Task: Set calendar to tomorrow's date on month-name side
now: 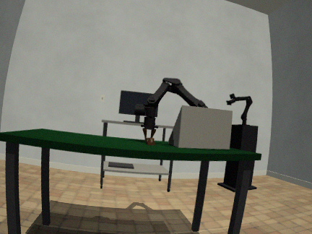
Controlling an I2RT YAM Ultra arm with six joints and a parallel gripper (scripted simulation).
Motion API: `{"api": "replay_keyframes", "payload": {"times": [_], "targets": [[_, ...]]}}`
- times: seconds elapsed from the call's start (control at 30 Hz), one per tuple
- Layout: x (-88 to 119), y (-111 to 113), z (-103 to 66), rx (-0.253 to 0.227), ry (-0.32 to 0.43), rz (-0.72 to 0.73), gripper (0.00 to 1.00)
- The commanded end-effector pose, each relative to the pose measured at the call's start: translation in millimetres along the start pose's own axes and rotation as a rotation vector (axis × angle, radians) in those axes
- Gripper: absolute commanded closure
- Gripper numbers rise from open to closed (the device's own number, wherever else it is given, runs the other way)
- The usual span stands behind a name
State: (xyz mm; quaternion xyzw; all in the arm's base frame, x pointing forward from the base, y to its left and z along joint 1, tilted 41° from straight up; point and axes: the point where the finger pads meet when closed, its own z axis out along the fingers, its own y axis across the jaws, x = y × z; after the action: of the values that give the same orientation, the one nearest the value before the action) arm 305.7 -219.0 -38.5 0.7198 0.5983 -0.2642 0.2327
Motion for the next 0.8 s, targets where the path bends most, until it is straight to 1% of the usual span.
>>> {"api": "replay_keyframes", "payload": {"times": [0.0, 0.23, 0.33, 0.4, 0.5, 0.57, 0.77], "targets": [[0, 2, -2.6, -0.009, -0.001, -0.001, 0.74], [0, 2, -3.1, -0.009, -0.001, -0.001, 0.74], [0, 2, -9.3, -0.009, -0.001, 0.0, 0.74], [0, 2, -18.4, -0.009, -0.001, 0.0, 0.74], [0, 2, -38.2, -0.009, 0.0, 0.0, 0.74], [0, 2, -38.2, -0.009, 0.0, 0.0, 0.74], [0, 2, -82.1, -0.009, 0.0, 0.0, 0.74]]}}
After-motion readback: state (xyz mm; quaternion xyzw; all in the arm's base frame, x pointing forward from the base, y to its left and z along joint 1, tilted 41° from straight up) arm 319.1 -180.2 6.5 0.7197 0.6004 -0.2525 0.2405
